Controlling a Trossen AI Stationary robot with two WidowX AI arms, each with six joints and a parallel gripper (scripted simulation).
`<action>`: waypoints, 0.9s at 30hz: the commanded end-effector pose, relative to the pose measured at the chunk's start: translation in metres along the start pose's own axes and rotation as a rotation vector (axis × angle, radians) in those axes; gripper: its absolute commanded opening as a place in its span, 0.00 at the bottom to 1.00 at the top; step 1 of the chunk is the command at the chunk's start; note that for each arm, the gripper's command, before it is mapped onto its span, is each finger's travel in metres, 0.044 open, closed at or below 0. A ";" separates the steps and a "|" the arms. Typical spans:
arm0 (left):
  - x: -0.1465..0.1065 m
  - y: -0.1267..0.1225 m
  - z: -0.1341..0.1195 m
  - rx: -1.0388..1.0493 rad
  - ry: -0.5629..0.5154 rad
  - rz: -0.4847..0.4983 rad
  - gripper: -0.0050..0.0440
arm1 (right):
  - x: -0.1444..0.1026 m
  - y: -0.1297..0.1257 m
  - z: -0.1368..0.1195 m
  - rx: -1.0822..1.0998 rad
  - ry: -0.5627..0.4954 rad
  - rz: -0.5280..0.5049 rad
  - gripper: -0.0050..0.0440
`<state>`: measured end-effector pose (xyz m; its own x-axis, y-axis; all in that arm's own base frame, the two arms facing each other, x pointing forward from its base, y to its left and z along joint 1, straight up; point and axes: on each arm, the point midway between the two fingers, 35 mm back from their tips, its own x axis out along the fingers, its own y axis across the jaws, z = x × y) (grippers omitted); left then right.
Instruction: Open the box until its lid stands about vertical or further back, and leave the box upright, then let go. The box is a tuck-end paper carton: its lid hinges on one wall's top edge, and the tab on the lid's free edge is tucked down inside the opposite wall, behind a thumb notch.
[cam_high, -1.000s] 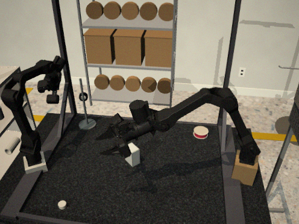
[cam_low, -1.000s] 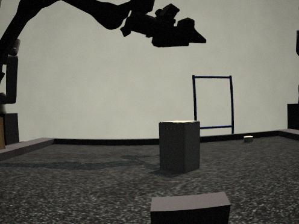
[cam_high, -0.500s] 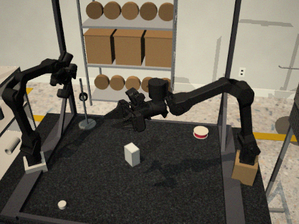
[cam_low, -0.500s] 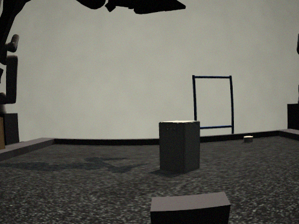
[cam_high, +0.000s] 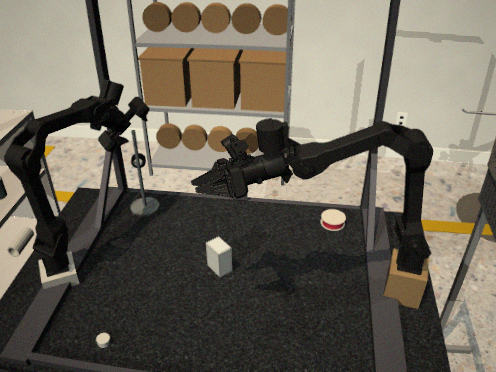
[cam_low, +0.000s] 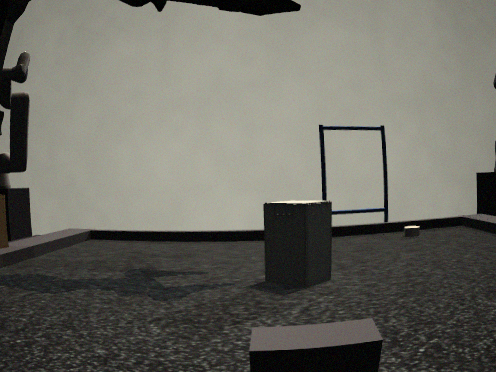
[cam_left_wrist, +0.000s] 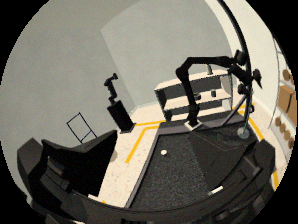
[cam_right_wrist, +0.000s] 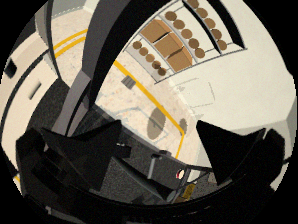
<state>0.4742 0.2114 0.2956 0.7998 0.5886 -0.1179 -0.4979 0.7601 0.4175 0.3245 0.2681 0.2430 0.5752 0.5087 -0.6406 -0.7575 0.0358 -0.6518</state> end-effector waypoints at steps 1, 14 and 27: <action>-0.021 -0.010 0.013 0.049 -0.022 -0.038 1.00 | -0.009 -0.025 0.003 0.221 -0.023 -0.108 1.00; -0.062 -0.040 0.022 0.132 -0.030 -0.131 1.00 | -0.030 -0.084 -0.025 0.848 -0.107 -0.368 1.00; -0.114 -0.056 0.034 -0.015 -0.114 -0.254 1.00 | 0.026 -0.130 -0.127 1.017 0.056 -0.823 1.00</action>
<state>0.4344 0.1032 0.3029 0.9149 0.3746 -0.1506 -0.2863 0.8650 0.4120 0.4606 0.1860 0.2607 0.9505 0.0947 -0.2958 -0.1841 0.9389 -0.2907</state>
